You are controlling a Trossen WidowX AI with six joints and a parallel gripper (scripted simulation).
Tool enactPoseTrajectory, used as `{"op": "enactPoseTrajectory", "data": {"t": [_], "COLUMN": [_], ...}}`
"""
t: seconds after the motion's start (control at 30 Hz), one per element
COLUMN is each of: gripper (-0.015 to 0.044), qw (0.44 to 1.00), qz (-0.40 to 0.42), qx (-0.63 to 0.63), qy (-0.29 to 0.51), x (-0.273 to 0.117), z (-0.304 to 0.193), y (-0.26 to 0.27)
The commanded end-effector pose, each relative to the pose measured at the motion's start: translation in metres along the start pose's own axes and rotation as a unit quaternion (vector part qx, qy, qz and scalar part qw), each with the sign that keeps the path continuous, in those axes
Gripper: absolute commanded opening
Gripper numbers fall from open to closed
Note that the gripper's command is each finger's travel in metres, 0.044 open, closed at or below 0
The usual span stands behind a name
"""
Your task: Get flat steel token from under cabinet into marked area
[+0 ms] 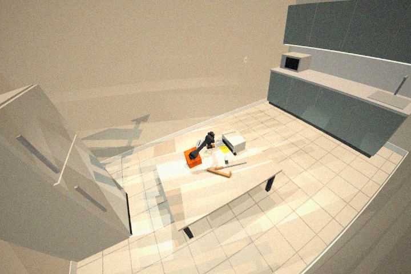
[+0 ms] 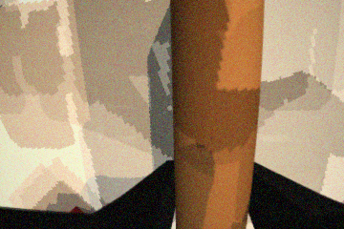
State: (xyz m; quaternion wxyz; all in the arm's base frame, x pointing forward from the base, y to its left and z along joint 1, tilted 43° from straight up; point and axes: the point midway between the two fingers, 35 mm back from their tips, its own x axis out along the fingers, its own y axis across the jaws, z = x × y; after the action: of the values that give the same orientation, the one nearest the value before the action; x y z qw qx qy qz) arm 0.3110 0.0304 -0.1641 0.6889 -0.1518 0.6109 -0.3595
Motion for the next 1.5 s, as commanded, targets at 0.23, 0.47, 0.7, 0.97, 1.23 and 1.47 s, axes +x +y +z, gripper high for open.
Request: {"op": "enactPoseTrajectory", "data": {"t": [0.23, 0.47, 0.7, 0.97, 1.23, 1.47], "gripper": [0.0000, 0.0000, 0.0000, 0.0000, 0.0000, 0.0000], "qw": [1.000, 1.000, 1.000, 1.000, 1.000, 1.000], "qz": [0.001, 0.001, 0.001, 0.001, 0.001, 0.000], "qx": [0.000, 0.000, 0.001, 0.001, 0.001, 0.001], "qy": [-0.001, -0.001, -0.001, -0.001, -0.002, -0.002], "x": [0.000, 0.000, 0.000, 0.000, 0.000, 0.000], "z": [0.017, 0.026, 0.035, 0.045, 0.055, 0.063], "y": [0.001, 0.001, 0.001, 0.002, 0.002, 0.002]}}
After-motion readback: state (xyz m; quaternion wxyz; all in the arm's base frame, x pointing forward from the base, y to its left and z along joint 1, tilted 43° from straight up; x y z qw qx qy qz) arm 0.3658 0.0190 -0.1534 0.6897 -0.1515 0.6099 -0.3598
